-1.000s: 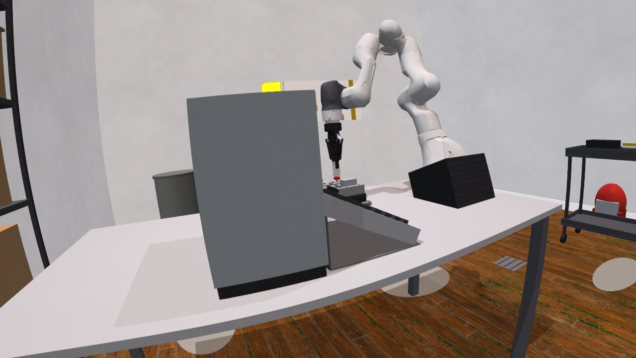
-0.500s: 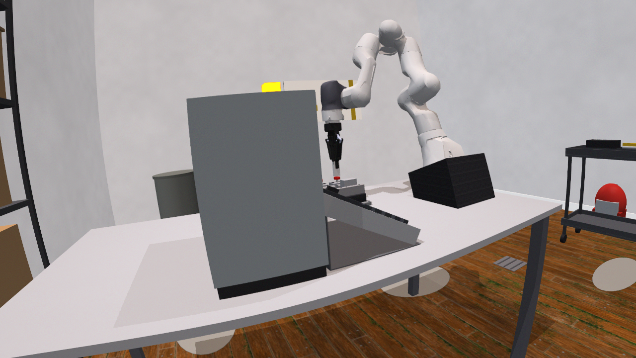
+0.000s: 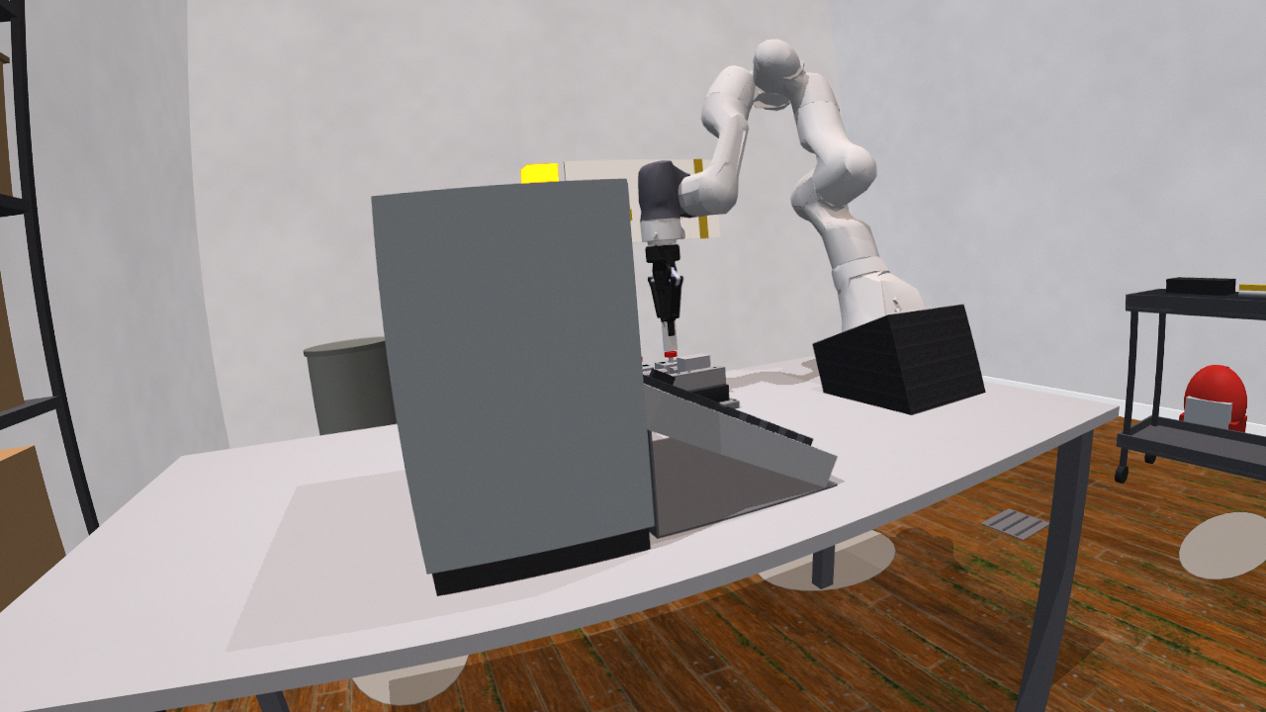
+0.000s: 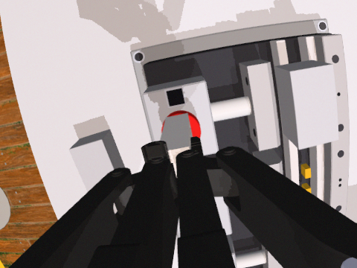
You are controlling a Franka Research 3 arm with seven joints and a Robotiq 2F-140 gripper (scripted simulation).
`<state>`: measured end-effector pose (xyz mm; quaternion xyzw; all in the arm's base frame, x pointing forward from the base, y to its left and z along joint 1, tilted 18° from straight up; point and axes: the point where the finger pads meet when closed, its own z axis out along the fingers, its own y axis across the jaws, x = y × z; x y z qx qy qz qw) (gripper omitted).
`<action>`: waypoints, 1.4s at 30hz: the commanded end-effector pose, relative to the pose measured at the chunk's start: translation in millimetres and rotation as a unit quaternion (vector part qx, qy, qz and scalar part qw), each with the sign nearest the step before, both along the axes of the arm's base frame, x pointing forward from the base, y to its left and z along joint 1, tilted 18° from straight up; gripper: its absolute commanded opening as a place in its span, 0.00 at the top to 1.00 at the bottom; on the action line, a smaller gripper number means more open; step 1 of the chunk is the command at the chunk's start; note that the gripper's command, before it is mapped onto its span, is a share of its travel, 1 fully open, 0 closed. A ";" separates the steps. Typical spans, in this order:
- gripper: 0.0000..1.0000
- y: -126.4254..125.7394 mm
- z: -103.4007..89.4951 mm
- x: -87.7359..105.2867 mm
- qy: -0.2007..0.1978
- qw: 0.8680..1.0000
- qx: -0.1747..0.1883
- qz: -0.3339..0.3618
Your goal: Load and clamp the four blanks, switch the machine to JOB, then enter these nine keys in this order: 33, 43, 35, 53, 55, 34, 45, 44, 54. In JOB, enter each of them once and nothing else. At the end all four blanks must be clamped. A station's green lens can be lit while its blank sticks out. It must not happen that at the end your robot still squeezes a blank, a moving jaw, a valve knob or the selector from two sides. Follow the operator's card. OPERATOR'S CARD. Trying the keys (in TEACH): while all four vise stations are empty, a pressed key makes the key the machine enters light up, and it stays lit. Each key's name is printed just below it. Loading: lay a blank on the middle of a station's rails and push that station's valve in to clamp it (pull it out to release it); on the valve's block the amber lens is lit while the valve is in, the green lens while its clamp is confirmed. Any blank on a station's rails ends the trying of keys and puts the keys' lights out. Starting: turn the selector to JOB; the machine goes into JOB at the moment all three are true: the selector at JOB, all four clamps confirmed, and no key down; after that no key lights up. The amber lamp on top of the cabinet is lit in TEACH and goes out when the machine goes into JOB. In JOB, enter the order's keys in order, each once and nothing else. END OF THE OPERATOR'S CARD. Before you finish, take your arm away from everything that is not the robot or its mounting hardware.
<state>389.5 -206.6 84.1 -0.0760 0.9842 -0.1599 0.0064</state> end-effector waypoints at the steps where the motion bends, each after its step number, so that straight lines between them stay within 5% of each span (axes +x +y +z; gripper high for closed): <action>1: 1.00 -1.4 -0.3 1.3 -0.002 1.000 0.000 0.000; 42: 1.00 -5.5 -12.5 1.8 -0.002 1.000 0.000 0.000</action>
